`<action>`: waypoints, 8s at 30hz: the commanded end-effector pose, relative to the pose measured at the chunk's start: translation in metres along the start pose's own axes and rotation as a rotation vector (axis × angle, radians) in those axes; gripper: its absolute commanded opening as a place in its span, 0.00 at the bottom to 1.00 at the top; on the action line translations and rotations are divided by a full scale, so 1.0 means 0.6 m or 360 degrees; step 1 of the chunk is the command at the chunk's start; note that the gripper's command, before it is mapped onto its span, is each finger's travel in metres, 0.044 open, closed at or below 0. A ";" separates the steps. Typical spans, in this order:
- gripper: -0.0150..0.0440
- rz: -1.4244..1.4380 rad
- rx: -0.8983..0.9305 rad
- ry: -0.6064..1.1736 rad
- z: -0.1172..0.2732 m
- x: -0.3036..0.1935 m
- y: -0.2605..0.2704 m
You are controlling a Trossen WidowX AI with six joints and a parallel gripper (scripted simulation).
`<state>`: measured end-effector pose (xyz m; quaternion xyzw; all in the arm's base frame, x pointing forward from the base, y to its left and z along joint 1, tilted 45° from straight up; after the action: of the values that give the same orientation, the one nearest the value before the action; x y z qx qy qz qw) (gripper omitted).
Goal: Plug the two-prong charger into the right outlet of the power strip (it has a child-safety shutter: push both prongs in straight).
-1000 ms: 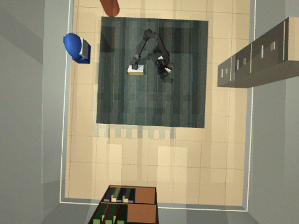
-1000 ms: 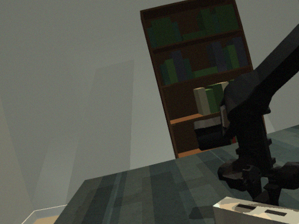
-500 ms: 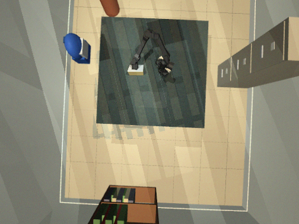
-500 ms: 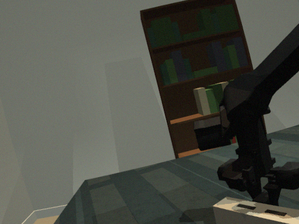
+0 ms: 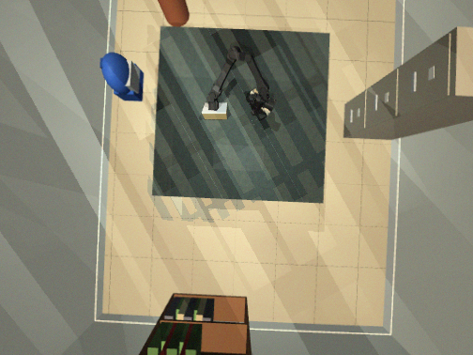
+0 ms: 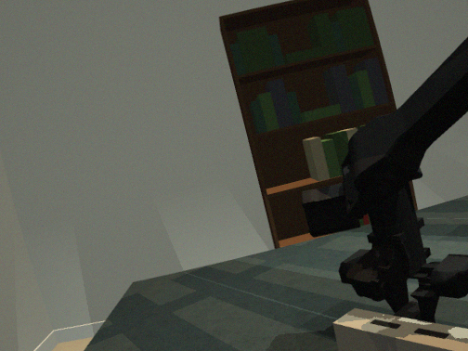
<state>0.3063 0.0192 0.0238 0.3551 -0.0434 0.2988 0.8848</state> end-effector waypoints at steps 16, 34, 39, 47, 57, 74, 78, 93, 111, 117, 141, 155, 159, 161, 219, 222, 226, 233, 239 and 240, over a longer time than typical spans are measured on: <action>0.25 -0.0001 -0.0003 -0.0005 0.002 0.009 0.000; 0.25 -0.0001 -0.0003 -0.0005 0.003 0.014 0.000; 0.25 -0.0001 -0.0003 -0.0005 0.003 0.015 0.000; 0.25 -0.0001 -0.0003 -0.0005 0.002 0.016 0.000; 0.25 -0.0001 -0.0003 -0.0005 0.004 0.017 0.000; 0.25 -0.0001 -0.0003 -0.0005 0.003 0.017 0.000; 0.25 -0.0001 -0.0003 -0.0005 0.002 0.017 0.000; 0.25 -0.0001 -0.0003 -0.0005 0.004 0.017 0.000; 0.25 -0.0001 -0.0003 -0.0005 0.004 0.018 0.001; 0.25 -0.0001 -0.0003 -0.0005 0.002 0.018 0.001; 0.25 -0.0001 -0.0003 -0.0005 0.003 0.033 0.002; 0.25 0.0000 -0.0003 -0.0006 0.003 0.042 0.002; 0.25 0.0000 -0.0003 -0.0006 0.003 0.045 0.003; 0.25 0.0000 -0.0003 -0.0006 0.003 0.046 0.003; 0.25 0.0000 -0.0003 -0.0006 0.001 0.042 0.003; 0.25 0.0000 -0.0003 -0.0006 0.002 0.041 0.003; 0.25 0.0000 -0.0003 -0.0006 0.002 0.040 0.003; 0.25 0.0000 -0.0003 -0.0006 0.002 0.039 0.003; 0.25 0.0000 -0.0003 -0.0006 0.003 0.040 0.003; 0.25 0.0000 -0.0003 -0.0006 0.003 0.040 0.003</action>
<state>0.3203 0.0280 0.0313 0.3521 -0.0310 0.2935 0.8882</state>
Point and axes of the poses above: the point midway between the two fingers, 35 mm back from their tips, its own z axis back along the fingers, its own y axis across the jaws, x = y × z, the point moved 5 cm from there along z, back along the fingers, and after that the axes turned 4 degrees about -z, right-handed, at the moved point
